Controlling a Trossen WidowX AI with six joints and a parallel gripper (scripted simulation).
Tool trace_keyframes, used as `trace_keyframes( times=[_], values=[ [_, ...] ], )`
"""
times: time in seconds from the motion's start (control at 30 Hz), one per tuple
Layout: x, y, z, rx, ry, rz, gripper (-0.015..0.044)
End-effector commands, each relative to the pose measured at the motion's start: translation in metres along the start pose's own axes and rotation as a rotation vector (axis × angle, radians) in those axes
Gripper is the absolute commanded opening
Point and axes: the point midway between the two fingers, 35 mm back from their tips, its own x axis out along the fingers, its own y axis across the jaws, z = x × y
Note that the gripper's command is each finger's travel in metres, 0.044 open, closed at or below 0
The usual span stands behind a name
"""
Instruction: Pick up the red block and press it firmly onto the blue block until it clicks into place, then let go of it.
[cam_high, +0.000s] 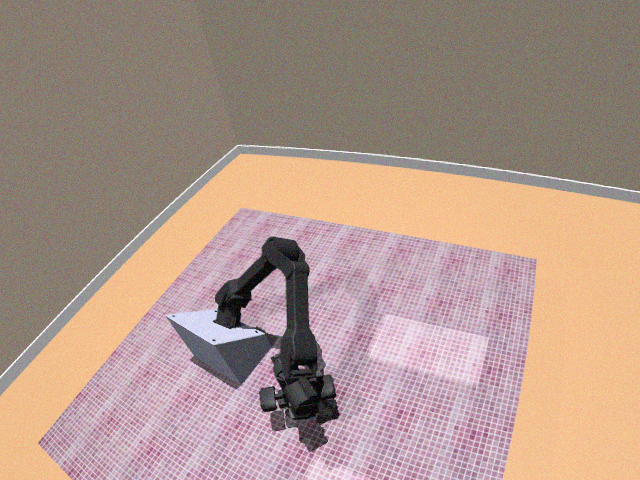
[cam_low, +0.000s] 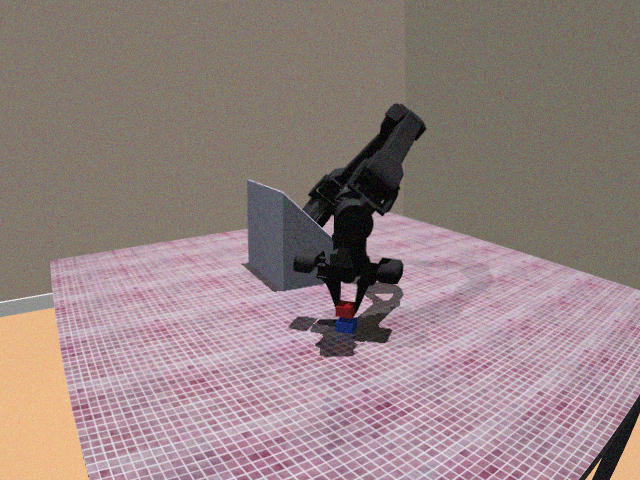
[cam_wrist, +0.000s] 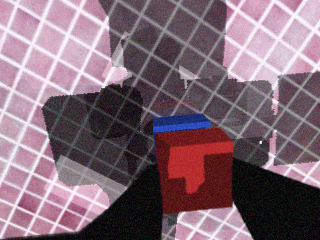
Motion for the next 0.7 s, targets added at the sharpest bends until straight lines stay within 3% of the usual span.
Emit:
trace_keyframes(
  times=[0.0,0.67],
  values=[
    [0.0057,0.0004,-0.001,0.003,0.004,0.005,0.0],
    [0.0126,0.0012,-0.0002,0.003,0.004,0.005,0.0]
  ],
)
